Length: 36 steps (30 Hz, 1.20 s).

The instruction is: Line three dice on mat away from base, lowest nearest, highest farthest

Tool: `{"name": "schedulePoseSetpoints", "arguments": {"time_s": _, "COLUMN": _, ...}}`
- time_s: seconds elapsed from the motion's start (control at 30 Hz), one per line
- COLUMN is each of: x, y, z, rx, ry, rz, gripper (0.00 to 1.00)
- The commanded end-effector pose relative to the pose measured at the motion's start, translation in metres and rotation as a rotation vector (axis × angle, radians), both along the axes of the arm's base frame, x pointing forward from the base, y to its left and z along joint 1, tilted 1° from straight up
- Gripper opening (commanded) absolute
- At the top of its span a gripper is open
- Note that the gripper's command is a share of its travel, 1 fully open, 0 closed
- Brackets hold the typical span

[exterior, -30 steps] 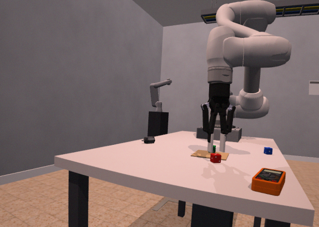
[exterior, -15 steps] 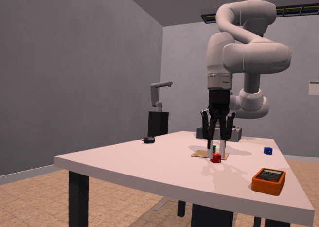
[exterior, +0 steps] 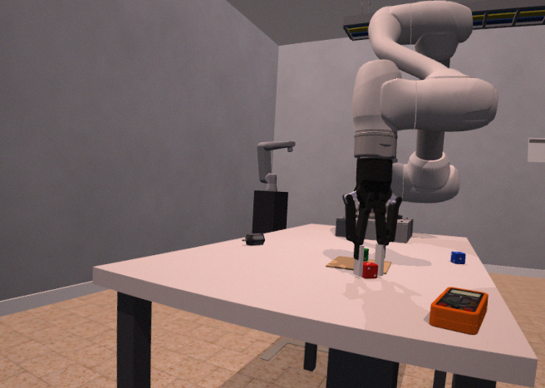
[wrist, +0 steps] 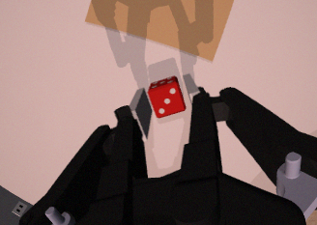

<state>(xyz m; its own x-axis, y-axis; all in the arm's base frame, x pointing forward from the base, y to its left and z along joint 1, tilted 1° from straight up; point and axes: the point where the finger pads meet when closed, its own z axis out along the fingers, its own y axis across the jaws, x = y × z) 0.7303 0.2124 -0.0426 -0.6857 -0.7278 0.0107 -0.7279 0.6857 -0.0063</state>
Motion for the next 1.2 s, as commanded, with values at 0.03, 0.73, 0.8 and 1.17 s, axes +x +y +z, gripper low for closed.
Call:
{"name": "schedulePoseSetpoints", "arguments": {"time_s": 0.03, "x": -0.0015, "y": 0.0020, "z": -0.0044, "rx": -0.002, "ry": 0.000, "rz": 0.004, "gripper": 0.35}}
{"name": "schedulePoseSetpoints", "arguments": {"time_s": 0.73, "x": -0.0016, "y": 0.0020, "z": -0.0044, "rx": -0.002, "ry": 0.000, "rz": 0.004, "gripper": 0.35}}
{"name": "schedulePoseSetpoints", "arguments": {"time_s": 0.8, "x": -0.0016, "y": 0.0020, "z": -0.0044, "rx": -0.002, "ry": 0.000, "rz": 0.004, "gripper": 0.35}}
{"name": "schedulePoseSetpoints", "arguments": {"time_s": 1.17, "x": -0.0016, "y": 0.0020, "z": -0.0044, "rx": -0.002, "ry": 0.000, "rz": 0.004, "gripper": 0.24}}
